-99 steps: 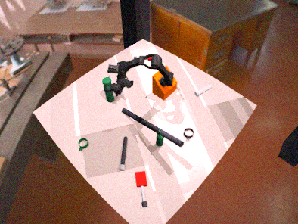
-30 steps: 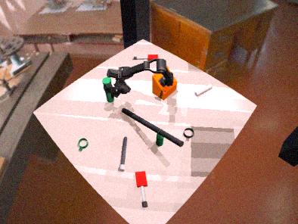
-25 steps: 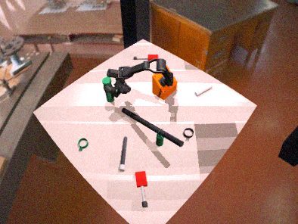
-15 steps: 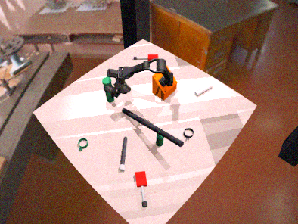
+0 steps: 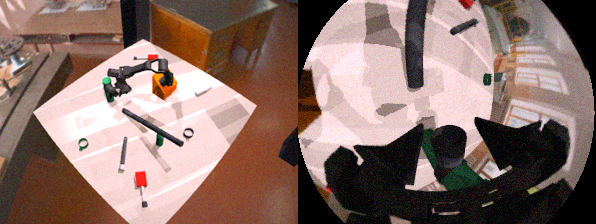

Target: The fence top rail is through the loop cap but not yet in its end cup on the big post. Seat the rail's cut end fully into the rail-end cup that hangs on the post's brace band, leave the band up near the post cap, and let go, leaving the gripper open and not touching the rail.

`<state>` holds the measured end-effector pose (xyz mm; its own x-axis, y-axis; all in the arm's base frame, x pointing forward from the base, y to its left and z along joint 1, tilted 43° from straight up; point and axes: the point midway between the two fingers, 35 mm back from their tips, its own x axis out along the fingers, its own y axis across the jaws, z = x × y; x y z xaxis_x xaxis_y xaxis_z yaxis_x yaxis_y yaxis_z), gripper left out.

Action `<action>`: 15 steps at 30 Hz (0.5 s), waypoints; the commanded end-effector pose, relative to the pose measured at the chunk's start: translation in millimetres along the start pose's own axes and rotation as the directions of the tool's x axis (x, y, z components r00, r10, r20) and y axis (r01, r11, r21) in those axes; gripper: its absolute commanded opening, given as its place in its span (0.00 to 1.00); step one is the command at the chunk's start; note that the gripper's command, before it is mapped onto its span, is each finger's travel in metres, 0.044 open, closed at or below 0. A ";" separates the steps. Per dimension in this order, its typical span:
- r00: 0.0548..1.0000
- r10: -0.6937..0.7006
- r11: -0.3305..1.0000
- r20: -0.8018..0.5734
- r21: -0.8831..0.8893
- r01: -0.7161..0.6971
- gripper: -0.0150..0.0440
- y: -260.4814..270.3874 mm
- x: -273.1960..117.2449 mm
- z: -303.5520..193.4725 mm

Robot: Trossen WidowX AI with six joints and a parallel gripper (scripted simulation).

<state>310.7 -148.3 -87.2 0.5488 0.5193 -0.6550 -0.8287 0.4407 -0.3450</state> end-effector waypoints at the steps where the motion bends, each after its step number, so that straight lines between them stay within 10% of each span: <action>1: 1.000 -0.001 1.000 0.000 0.003 0.001 1.00 -5.0 -7.9 9.1; 15: 1.000 -0.006 0.974 0.003 0.227 0.005 1.00 -25.7 -39.0 45.1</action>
<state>312.0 -145.8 -38.4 0.5471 0.5216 -0.6547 -0.8122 0.5200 -0.2645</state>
